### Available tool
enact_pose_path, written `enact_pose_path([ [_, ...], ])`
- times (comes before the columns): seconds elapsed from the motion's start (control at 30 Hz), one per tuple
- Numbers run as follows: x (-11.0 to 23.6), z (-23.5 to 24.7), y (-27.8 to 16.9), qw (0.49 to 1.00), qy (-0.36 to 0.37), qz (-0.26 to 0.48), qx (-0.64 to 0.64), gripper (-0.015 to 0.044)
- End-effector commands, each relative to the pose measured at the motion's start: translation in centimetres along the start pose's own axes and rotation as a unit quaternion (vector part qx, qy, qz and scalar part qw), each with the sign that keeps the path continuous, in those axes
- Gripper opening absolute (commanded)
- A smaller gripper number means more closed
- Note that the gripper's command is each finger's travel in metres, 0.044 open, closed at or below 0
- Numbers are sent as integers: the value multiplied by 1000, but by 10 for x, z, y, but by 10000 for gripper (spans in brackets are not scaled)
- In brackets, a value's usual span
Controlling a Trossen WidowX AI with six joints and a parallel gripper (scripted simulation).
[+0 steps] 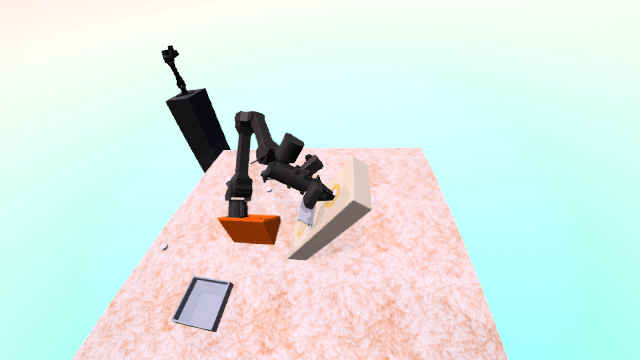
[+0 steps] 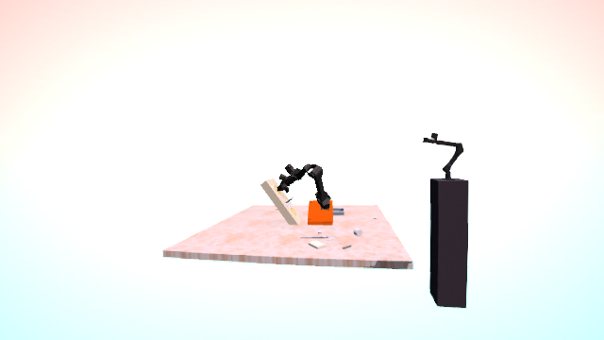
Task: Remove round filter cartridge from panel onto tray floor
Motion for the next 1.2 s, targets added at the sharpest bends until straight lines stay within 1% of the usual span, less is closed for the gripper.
enact_pose_path([
  [0.0, -9, 1, 1, 1000, -3, 5, 12, 0],
  [0.33, -9, 1, 1, 1000, -3, 5, 12, 0],
  [0.37, 1, 0, 0, 1000, 0, 0, 0, 0],
  [0.9, 69, 0, 2, 1000, -4, 8, 11, 0],
  [1.17, 71, 3, -6, 1000, -4, 7, 11, 0],
])
Point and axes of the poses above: the point midway between the two fingers, 35 mm back from their tips, its own x axis back along the fingers, its own z axis across the jaws, y = z × x, the point moved 5 cm from there along x, back along the fingers, and after that the axes turned 6 degrees about -x, right-handed, at the moved point
